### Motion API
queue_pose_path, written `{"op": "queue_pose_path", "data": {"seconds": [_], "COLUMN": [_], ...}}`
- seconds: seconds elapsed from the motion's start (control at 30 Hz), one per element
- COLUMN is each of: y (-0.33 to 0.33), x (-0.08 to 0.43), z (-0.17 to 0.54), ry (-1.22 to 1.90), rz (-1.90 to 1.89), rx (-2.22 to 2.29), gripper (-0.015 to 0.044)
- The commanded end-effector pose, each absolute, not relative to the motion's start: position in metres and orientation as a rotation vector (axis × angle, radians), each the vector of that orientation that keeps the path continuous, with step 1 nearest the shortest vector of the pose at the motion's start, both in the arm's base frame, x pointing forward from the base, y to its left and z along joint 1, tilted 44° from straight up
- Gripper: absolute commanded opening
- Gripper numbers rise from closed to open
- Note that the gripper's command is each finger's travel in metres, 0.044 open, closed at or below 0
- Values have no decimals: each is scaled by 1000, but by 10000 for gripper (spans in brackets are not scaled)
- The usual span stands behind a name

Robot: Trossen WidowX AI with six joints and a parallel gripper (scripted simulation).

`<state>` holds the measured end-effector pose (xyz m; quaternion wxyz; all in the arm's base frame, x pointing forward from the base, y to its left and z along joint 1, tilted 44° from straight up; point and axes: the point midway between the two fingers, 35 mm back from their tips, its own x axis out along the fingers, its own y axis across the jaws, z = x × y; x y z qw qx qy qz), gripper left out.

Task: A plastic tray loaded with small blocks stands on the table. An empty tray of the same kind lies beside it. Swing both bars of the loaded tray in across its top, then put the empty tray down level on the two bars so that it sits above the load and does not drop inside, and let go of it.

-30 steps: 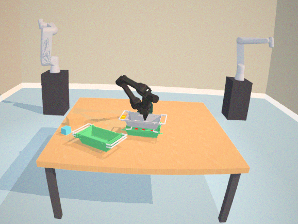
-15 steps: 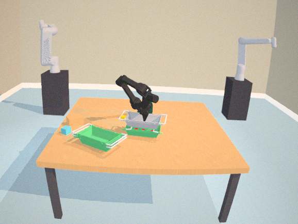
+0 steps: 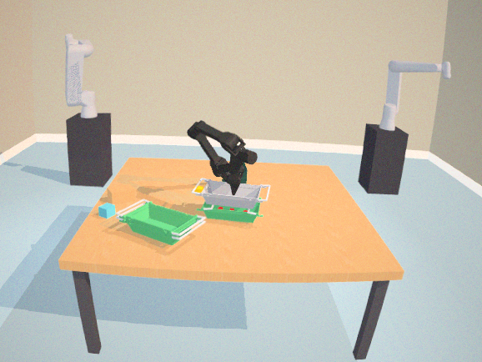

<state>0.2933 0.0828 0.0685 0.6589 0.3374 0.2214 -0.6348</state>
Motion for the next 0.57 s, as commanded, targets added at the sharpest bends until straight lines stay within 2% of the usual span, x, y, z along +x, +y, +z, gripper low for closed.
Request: {"op": "queue_pose_path", "data": {"seconds": [0.0, 0.33, 0.53], "y": [99, 147, 150], "x": [294, 282, 272], "z": [84, 138, 139], "ry": [513, 560, 565], "rz": [-1405, -1302, -1287], "rx": [786, 812, 795], "gripper": [440, 440, 440]}}
